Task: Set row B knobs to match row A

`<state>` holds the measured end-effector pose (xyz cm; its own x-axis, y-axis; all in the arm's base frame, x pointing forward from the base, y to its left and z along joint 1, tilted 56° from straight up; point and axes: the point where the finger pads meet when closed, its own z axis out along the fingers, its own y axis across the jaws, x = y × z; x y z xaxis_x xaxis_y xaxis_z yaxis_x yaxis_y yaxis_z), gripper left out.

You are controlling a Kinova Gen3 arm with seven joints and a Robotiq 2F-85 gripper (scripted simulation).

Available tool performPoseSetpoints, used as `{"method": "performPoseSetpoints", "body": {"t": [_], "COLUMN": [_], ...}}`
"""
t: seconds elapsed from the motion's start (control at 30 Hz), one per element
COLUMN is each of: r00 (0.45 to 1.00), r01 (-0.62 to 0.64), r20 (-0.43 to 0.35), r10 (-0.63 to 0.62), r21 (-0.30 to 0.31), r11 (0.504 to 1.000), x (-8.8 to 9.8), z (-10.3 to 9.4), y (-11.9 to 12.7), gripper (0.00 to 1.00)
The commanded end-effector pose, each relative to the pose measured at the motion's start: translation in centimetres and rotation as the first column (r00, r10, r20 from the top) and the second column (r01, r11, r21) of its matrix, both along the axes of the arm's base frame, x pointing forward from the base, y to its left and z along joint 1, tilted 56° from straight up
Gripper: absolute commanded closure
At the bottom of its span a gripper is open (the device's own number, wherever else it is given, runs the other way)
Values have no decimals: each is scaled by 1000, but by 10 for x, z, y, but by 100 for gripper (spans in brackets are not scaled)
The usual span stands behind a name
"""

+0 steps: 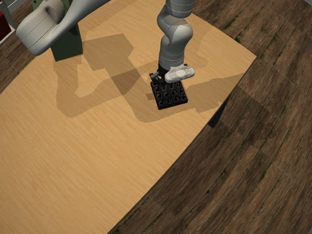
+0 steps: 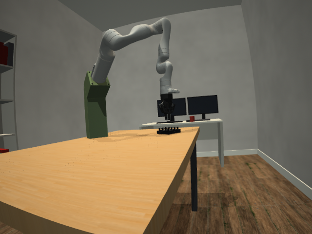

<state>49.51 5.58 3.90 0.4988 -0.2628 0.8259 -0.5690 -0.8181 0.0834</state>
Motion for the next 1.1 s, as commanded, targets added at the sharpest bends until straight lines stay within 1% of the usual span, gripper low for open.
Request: {"method": "performPoseSetpoints", "body": {"t": [0.0, 0.1, 1.07], "r00": [999, 999, 999], "r01": [22, 32, 32], "r20": [22, 31, 32], "r10": [-22, -33, -34], "r21": [29, 41, 42], "r11": [999, 999, 999], "x": [-2, -3, -3], "z": [1, 1, 1], "y": [1, 1, 1], "gripper": [81, 81, 81]}}
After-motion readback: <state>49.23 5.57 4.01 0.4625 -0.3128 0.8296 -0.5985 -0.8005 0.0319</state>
